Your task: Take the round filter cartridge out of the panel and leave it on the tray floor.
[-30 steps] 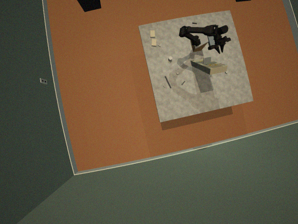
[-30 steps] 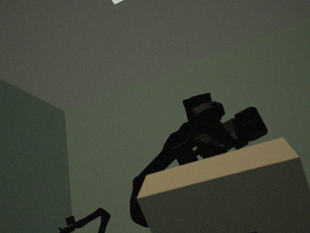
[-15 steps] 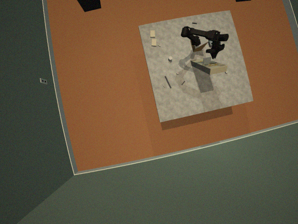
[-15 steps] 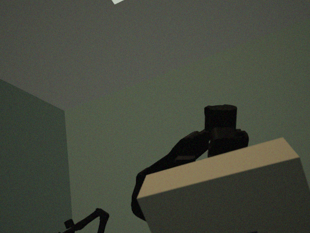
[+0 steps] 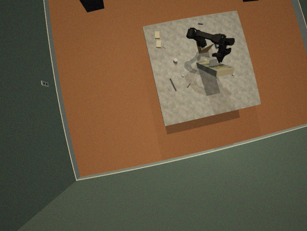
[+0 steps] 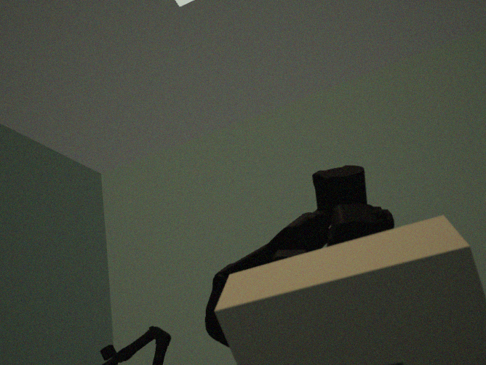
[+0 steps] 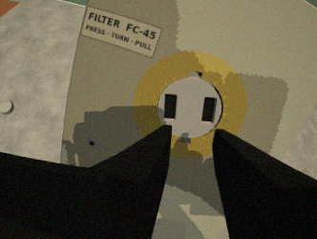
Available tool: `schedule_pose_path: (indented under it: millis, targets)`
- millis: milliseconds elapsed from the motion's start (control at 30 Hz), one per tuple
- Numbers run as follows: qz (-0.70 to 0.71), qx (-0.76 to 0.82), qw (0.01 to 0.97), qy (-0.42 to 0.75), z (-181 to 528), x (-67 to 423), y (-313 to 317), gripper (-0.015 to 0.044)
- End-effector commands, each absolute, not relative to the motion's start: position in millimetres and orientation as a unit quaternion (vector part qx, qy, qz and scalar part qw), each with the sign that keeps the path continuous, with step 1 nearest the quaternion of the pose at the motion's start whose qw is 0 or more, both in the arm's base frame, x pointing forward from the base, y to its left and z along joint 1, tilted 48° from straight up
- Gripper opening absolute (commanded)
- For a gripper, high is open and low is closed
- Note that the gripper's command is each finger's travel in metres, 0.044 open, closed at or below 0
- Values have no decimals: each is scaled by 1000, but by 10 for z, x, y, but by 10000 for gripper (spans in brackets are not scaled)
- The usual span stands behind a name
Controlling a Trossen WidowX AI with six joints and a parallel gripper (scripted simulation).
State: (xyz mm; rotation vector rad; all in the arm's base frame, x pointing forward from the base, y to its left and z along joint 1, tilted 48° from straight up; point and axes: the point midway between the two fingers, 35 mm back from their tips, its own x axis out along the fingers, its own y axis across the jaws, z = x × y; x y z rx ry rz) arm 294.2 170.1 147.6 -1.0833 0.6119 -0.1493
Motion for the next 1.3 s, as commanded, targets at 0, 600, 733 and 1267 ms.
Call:
schedule_pose_path:
  millis: [0, 600, 733, 1267]
  targets:
    - [-67, -508, 809, 289, 1437, 2990, 1676, 105]
    - [-69, -510, 809, 284, 1351, 3227, 1543, 105]
    - [-69, -510, 809, 284, 1345, 3233, 1537, 105]
    - [-69, -510, 809, 284, 1342, 3237, 1548, 105]
